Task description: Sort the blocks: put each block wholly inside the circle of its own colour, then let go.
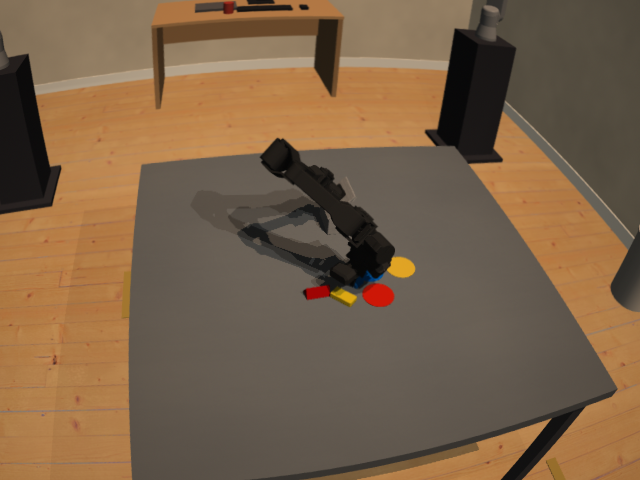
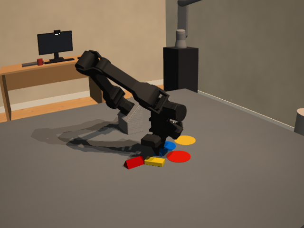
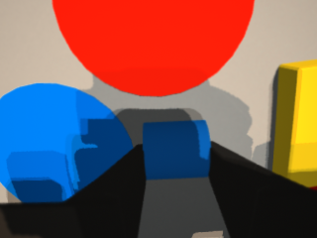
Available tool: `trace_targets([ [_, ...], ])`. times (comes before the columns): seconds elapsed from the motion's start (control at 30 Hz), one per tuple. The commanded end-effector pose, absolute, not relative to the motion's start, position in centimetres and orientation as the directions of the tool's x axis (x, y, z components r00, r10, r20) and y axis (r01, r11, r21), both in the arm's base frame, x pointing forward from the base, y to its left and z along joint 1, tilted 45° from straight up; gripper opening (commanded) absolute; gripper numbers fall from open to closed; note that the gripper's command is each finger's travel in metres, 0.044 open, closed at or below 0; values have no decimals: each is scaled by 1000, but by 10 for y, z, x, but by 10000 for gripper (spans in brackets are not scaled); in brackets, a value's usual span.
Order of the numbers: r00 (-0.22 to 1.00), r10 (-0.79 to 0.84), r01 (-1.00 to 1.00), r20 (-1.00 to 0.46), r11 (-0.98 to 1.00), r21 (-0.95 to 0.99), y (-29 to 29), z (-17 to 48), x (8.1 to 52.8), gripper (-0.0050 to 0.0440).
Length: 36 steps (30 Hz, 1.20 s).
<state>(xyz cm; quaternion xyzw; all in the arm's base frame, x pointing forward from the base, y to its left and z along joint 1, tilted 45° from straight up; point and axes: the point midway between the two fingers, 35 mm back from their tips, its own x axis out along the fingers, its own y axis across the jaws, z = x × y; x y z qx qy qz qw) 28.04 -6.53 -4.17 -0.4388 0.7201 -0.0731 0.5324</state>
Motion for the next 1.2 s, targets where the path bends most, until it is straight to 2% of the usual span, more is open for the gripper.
trace_targets([
  [0.0, -41, -709, -552, -704, 603, -576, -66, -40, 282, 117],
  [0.1, -43, -710, -559, -703, 600, -572, -65, -40, 282, 85],
  [1.17, -11, -693, -555, -721, 604, -572, -2, 17, 296, 85],
])
